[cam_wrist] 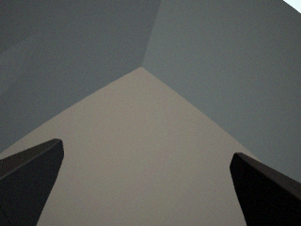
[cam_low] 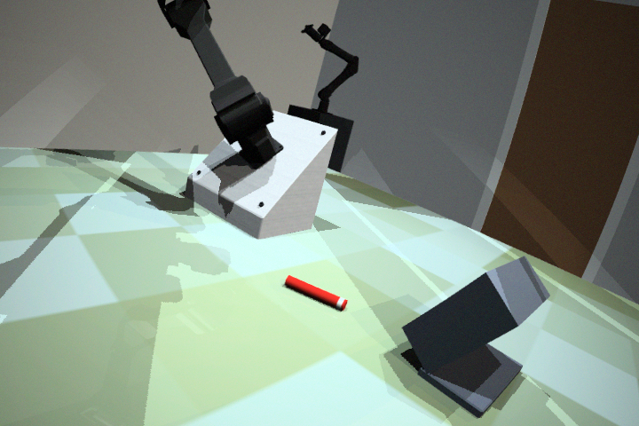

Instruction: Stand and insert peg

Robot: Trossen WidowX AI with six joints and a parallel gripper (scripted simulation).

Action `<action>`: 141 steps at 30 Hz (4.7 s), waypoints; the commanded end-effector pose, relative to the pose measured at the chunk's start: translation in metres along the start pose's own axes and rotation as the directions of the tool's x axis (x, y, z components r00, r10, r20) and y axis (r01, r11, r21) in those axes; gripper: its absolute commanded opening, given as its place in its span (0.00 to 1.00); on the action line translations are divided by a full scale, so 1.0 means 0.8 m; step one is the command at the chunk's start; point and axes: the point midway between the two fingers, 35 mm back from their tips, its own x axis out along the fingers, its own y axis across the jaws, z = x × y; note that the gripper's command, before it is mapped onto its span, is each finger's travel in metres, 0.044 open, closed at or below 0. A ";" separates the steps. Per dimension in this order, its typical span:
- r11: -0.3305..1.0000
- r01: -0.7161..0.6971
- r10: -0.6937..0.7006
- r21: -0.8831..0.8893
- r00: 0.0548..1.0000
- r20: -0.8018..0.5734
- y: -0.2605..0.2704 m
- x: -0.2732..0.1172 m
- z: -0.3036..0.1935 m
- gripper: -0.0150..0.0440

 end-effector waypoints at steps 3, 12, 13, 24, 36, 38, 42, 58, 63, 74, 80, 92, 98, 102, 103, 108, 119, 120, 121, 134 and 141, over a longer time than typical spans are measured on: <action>0.979 -0.132 0.136 0.154 0.991 -0.016 0.058 0.008 0.001 1.00; 0.874 -0.305 0.336 0.378 0.942 -0.016 0.142 0.008 0.013 1.00; 0.857 -0.323 0.358 0.401 0.934 -0.014 0.151 0.007 0.016 1.00; 0.635 -0.487 0.591 0.600 0.806 0.028 0.246 -0.012 0.047 1.00; 0.369 -0.593 0.763 0.716 0.633 0.131 0.329 -0.050 0.096 1.00; 0.311 -0.604 0.795 0.734 0.589 0.147 0.344 -0.060 0.106 1.00; 0.198 -0.615 0.849 0.763 0.496 0.180 0.371 -0.081 0.126 1.00; -0.188 -0.564 0.969 0.804 0.027 0.245 0.454 -0.194 0.203 1.00; -0.272 -0.530 0.962 0.803 -0.134 0.238 0.467 -0.235 0.223 1.00; -0.385 -0.474 0.871 0.792 -0.469 0.143 0.476 -0.331 0.258 1.00; -0.409 -0.477 0.786 0.778 -0.617 0.035 0.469 -0.381 0.268 1.00; -0.411 -0.585 0.616 0.699 -0.744 -0.259 0.442 -0.449 0.266 1.00; -0.410 -0.604 0.601 0.683 -0.743 -0.296 0.438 -0.454 0.265 1.00; -0.411 -0.604 0.600 0.683 -0.743 -0.296 0.442 -0.458 0.264 1.00; -0.412 -0.604 0.600 0.683 -0.743 -0.295 0.443 -0.459 0.264 1.00; -0.413 -0.603 0.600 0.683 -0.744 -0.294 0.450 -0.467 0.262 1.00; -0.412 -0.600 0.598 0.685 -0.746 -0.293 0.464 -0.483 0.256 1.00; -0.412 -0.600 0.598 0.685 -0.746 -0.293 0.465 -0.485 0.255 1.00; -0.412 -0.600 0.598 0.685 -0.745 -0.293 0.466 -0.486 0.255 1.00; -0.411 -0.603 0.600 0.684 -0.744 -0.295 0.482 -0.505 0.246 1.00; -0.410 -0.605 0.601 0.683 -0.742 -0.297 0.489 -0.516 0.241 1.00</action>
